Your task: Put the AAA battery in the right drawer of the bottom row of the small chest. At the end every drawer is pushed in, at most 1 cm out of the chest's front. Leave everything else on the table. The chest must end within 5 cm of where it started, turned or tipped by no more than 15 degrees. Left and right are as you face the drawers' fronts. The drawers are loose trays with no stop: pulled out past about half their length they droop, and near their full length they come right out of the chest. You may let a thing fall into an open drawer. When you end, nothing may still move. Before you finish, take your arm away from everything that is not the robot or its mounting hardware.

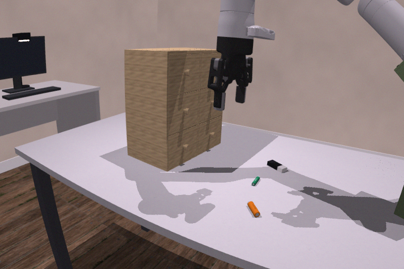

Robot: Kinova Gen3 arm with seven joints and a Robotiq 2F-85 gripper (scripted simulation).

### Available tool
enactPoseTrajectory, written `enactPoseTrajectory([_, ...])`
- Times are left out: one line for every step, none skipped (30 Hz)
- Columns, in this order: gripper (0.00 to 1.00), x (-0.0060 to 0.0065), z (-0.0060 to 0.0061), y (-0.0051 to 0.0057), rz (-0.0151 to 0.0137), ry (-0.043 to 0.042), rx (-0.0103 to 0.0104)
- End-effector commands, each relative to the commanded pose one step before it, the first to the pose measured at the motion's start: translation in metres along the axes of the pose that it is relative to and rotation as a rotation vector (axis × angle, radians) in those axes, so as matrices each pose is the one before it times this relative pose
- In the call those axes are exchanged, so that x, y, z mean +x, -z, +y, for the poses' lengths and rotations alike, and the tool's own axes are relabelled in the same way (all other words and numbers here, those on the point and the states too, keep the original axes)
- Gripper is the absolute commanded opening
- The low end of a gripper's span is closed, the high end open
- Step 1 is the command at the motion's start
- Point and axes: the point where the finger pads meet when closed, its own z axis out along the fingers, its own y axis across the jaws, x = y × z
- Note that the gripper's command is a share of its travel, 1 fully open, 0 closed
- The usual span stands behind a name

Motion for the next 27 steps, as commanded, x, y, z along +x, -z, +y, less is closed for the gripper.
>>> enactPoseTrajectory([1.0,0.00114,0.00059,-0.00025,-0.00874,0.00607,0.00024])
enactPoseTrajectory([1.0,-0.00029,0.00003,-0.00036,-0.00455,-0.00001,-0.00013])
enactPoseTrajectory([1.0,0.0,0.0,0.0,0.0,0.0,0.0])
enactPoseTrajectory([1.0,0.0,0.0,0.0,0.0,0.0,0.0])
enactPoseTrajectory([1.0,-0.00031,0.00004,-0.00038,-0.00488,-0.00001,-0.00019])
enactPoseTrajectory([1.0,-0.00033,0.00006,-0.0004,-0.00522,-0.00001,-0.00027])
enactPoseTrajectory([1.0,-0.00033,-0.00006,-0.00053,-0.00566,0.0,0.00029])
enactPoseTrajectory([1.0,-0.00035,-0.00005,-0.00055,-0.00601,0.0,0.00023])
enactPoseTrajectory([1.0,-0.00038,-0.00003,-0.00057,-0.00636,0.0,0.00015])
enactPoseTrajectory([1.0,-0.0004,-0.00001,-0.00059,-0.0067,0.0,0.00005])
enactPoseTrajectory([1.0,-0.00042,0.00002,-0.0006,-0.00704,-0.00001,-0.00006])
enactPoseTrajectory([1.0,-0.00043,0.00005,-0.00061,-0.00738,-0.00001,-0.00019])
enactPoseTrajectory([1.0,-0.00045,0.00008,-0.00062,-0.00771,-0.00002,-0.00034])
enactPoseTrajectory([1.0,-0.00046,-0.00004,-0.00075,-0.0082,0.0,0.0002])
enactPoseTrajectory([1.0,-0.00047,-0.00006,-0.00081,-0.00859,0.00001,0.00029])
enactPoseTrajectory([1.0,-0.00049,-0.00002,-0.00081,-0.00893,0.0,0.00011])
enactPoseTrajectory([1.0,-0.00051,0.00002,-0.00081,-0.00925,-0.00001,-0.00009])
enactPoseTrajectory([1.0,-0.00052,0.00007,-0.00081,-0.00956,-0.00002,-0.0003])
enactPoseTrajectory([1.0,-0.00053,0.00003,-0.00088,-0.00998,-0.00002,-0.00013])
enactPoseTrajectory([1.0,0.0,0.0,0.0,0.0,0.0,0.0])
enactPoseTrajectory([1.0,0.0,0.0,0.0,0.0,0.0,0.0])
enactPoseTrajectory([1.0,-0.00053,-0.00008,-0.00102,-0.01051,0.00001,0.00039])
enactPoseTrajectory([1.0,-0.00055,-0.00002,-0.00101,-0.01081,0.0,0.00013])
enactPoseTrajectory([1.0,-0.00056,0.00004,-0.001,-0.01111,-0.00002,-0.00016])
enactPoseTrajectory([1.0,-0.00057,0.00011,-0.00098,-0.01139,-0.00004,-0.00047])
enactPoseTrajectory([1.0,-0.00056,-0.00008,-0.00119,-0.01204,0.00001,0.0004])
enactPoseTrajectory([1.0,-0.00057,-0.00004,-0.0012,-0.01238,0.0,0.00022])
